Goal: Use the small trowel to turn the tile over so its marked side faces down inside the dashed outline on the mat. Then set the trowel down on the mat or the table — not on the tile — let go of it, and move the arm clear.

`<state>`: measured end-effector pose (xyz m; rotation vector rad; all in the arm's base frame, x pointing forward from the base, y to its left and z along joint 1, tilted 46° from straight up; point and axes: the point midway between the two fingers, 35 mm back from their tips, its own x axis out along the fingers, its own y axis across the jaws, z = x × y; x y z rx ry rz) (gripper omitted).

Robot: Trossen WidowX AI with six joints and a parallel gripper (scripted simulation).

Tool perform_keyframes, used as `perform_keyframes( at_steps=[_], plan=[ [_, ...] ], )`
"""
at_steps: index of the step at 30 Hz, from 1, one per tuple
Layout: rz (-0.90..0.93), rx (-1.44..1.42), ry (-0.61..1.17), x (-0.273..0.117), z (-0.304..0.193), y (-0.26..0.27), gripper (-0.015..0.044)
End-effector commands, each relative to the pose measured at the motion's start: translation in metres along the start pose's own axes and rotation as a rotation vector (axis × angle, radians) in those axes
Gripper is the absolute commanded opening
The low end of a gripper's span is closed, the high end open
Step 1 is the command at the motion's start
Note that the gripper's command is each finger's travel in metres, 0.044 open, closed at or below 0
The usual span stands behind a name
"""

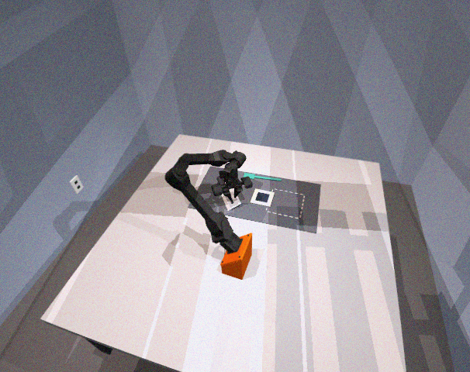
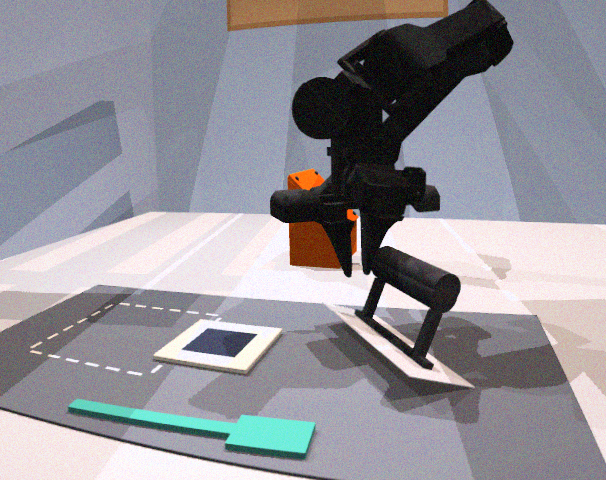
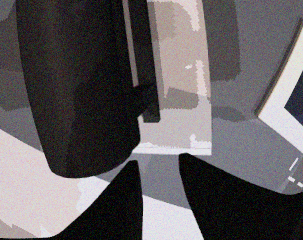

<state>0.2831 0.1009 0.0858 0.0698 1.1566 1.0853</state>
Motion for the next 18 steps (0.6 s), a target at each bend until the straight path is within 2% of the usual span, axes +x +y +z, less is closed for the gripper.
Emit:
perform_keyframes(
  at_steps=[1,3,18],
  plan=[
    [0.0,0.0,0.0,0.0,-0.0001,0.0,0.0048],
    [0.0,0.0,0.0,0.0,-0.0001,0.0,0.0],
    [0.0,0.0,0.0,0.0,-0.0001,0.0,0.0]
  ],
)
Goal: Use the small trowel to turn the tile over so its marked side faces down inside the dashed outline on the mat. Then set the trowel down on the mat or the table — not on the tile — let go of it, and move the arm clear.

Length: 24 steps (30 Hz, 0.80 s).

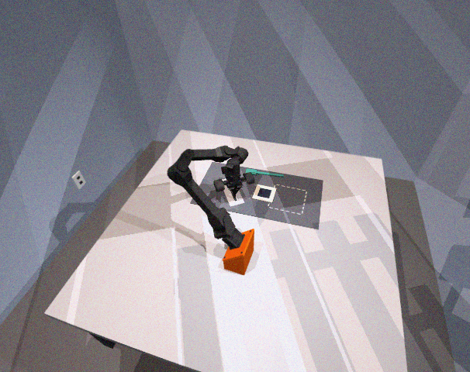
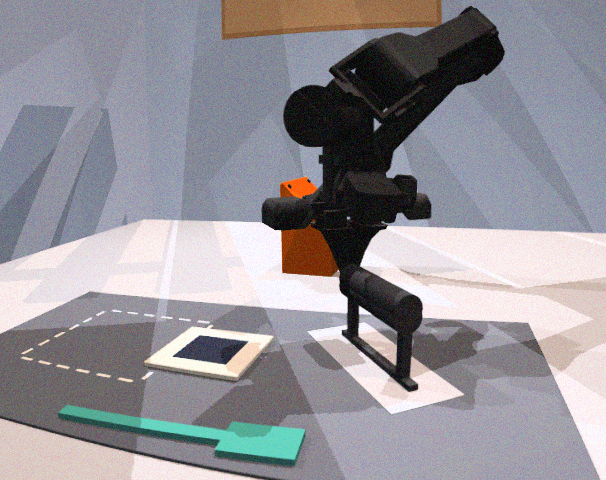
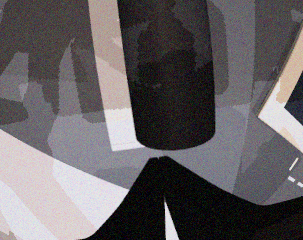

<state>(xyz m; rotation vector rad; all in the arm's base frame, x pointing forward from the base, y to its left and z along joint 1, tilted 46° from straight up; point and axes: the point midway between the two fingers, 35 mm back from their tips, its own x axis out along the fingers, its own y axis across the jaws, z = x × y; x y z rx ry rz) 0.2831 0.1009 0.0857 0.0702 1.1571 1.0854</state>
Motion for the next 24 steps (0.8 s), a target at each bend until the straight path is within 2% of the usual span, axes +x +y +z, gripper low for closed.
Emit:
perform_keyframes(
  at_steps=[1,4,19,24],
  plan=[
    [0.0,0.0,0.0,0.0,0.0,0.0,0.0026],
    [0.0,0.0,0.0,-0.002,0.001,0.007,0.01],
    [0.001,0.001,0.001,-0.018,-0.002,0.076,0.01],
    [0.002,0.0,0.001,-0.02,-0.004,0.082,0.01]
  ],
)
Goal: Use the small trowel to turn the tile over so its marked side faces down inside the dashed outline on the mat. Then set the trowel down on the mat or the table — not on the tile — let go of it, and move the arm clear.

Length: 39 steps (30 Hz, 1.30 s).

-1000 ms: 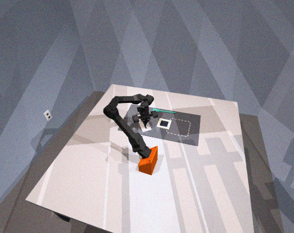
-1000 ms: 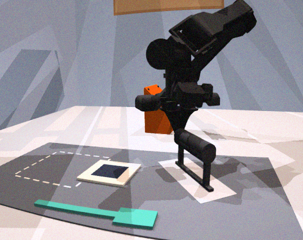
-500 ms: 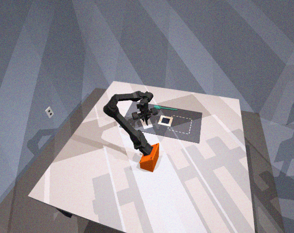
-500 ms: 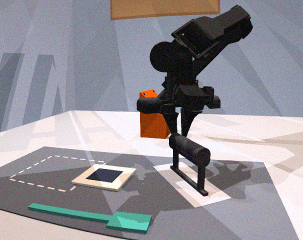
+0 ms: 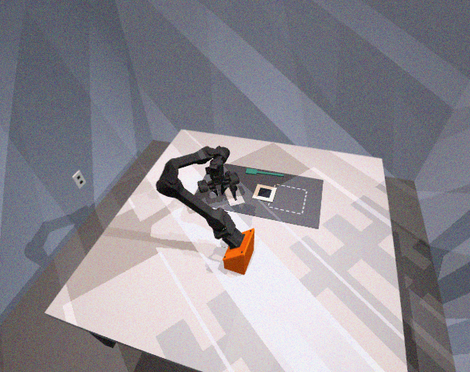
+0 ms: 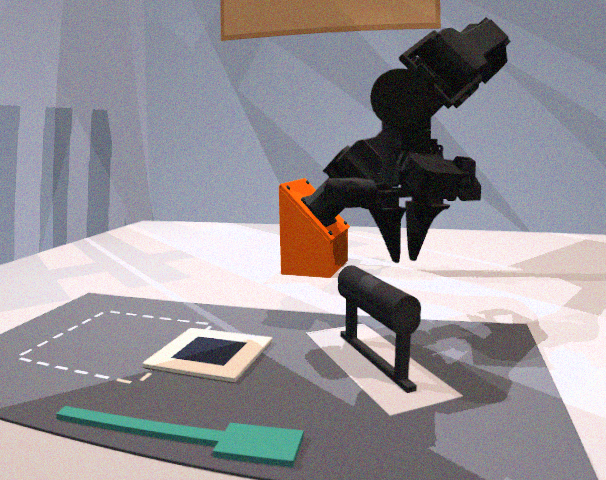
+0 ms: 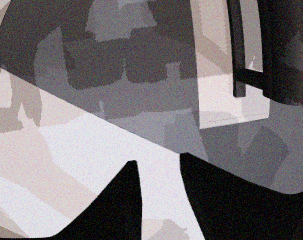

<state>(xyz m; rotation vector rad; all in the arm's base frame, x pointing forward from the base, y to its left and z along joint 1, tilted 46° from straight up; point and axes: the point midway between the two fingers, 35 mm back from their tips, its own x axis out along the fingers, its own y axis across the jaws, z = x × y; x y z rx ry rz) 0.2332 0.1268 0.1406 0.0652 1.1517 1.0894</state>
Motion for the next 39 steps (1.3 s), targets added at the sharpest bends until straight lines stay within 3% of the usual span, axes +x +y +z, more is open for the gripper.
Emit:
perform_keyframes(
  at_steps=[1,27,31,39],
  plan=[
    [0.002,0.008,0.003,-0.0007,-0.0029,0.0062,0.01],
    [0.0,0.001,0.0,-0.0004,-0.0008,0.0023,0.01],
    [0.0,0.001,0.0,-0.0004,-0.0008,0.0023,0.0],
    [0.0,0.001,0.0,-0.0004,-0.0008,0.0023,0.0]
  ],
)
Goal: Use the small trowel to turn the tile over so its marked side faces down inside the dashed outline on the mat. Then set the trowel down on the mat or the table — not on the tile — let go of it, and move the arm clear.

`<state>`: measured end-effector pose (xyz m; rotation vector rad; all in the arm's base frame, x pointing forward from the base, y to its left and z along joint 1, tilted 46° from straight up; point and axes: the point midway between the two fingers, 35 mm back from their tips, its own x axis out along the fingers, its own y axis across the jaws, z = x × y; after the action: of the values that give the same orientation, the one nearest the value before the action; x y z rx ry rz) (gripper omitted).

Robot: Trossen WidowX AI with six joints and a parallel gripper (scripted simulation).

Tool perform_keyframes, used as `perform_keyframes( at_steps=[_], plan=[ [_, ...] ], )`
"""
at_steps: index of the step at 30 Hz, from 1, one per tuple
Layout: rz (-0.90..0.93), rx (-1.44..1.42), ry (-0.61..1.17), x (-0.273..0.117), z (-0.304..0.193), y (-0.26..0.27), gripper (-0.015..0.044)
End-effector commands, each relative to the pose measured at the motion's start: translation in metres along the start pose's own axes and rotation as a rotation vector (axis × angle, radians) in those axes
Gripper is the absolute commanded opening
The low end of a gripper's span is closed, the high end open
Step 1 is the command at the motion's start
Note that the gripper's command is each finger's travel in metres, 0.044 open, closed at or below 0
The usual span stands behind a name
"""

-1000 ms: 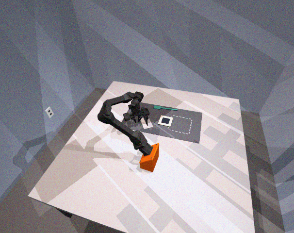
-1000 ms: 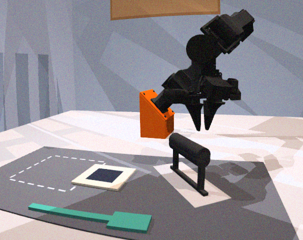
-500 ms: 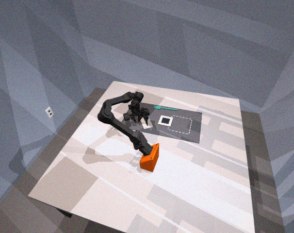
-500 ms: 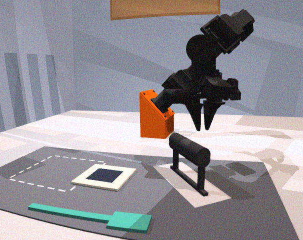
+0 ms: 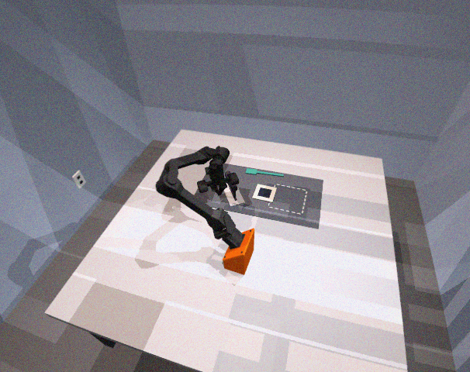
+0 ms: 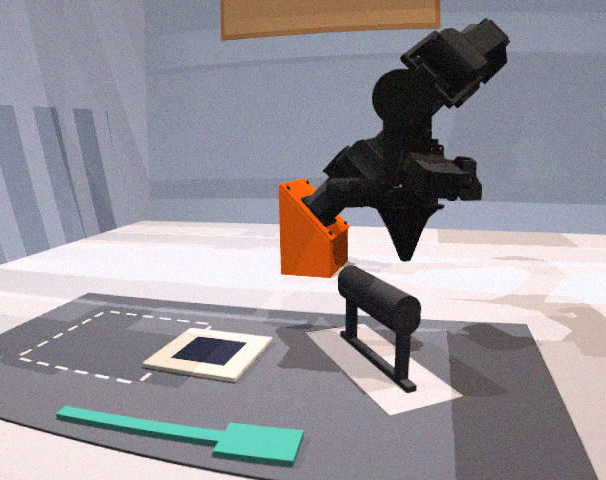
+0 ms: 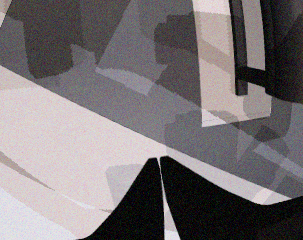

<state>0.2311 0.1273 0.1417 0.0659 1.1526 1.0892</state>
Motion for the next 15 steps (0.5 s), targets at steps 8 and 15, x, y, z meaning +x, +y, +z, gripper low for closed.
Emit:
perform_keyframes(
  at_steps=[8,15],
  plan=[
    [0.0,0.0,0.0,0.0,0.0,0.0,0.0026],
    [-0.002,0.0,0.0,-0.004,0.012,-0.008,0.0205]
  ],
)
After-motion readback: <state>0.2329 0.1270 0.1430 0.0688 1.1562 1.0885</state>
